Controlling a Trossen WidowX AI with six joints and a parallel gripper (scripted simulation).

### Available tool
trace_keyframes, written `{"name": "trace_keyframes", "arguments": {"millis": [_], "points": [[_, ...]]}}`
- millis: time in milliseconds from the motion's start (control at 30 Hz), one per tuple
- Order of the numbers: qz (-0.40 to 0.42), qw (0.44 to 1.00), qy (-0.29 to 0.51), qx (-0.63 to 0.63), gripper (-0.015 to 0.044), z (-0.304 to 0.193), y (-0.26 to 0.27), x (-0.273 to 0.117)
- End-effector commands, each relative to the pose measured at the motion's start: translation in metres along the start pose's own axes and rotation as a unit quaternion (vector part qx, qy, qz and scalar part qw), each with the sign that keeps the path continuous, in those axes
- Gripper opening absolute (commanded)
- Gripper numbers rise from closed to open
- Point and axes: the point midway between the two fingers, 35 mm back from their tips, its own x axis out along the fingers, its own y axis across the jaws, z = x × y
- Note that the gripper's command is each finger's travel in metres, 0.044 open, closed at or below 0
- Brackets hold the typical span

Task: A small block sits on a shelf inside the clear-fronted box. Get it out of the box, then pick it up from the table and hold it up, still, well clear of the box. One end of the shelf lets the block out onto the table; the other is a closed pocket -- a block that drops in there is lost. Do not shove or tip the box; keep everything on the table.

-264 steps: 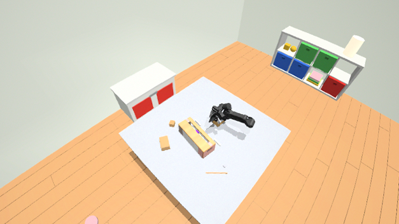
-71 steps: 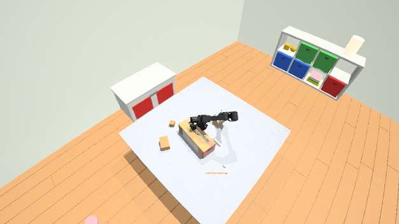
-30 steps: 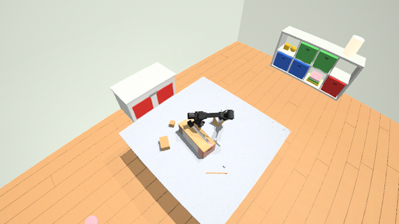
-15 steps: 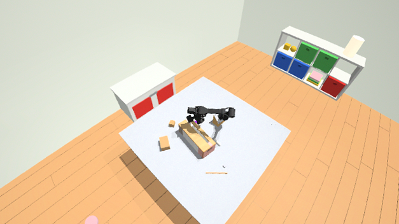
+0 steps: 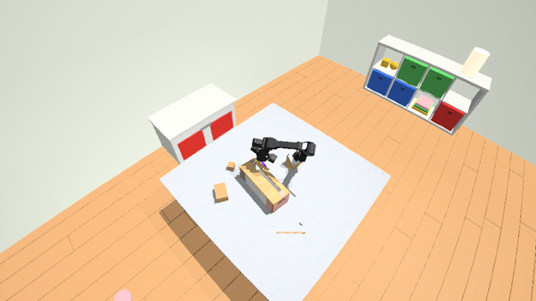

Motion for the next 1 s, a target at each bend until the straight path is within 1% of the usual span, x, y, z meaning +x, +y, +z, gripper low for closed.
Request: {"name": "trace_keyframes", "arguments": {"millis": [0, 200, 433, 700, 967], "points": [[0.048, 0.888, -0.03, 0.455, 0.0285, -0.017, -0.005, 0.007], [0.07, 0.784, -0.033, 0.615, 0.0285, -0.021, -0.007, 0.006], [0.099, 0.626, -0.028, 0.773, 0.0285, -0.027, -0.009, 0.006], [0.132, 0.408, -0.011, 0.903, 0.0285, -0.034, -0.011, 0.005], [0.159, 0.167, 0.02, 0.973, 0.0285, -0.039, -0.013, 0.004]]}}
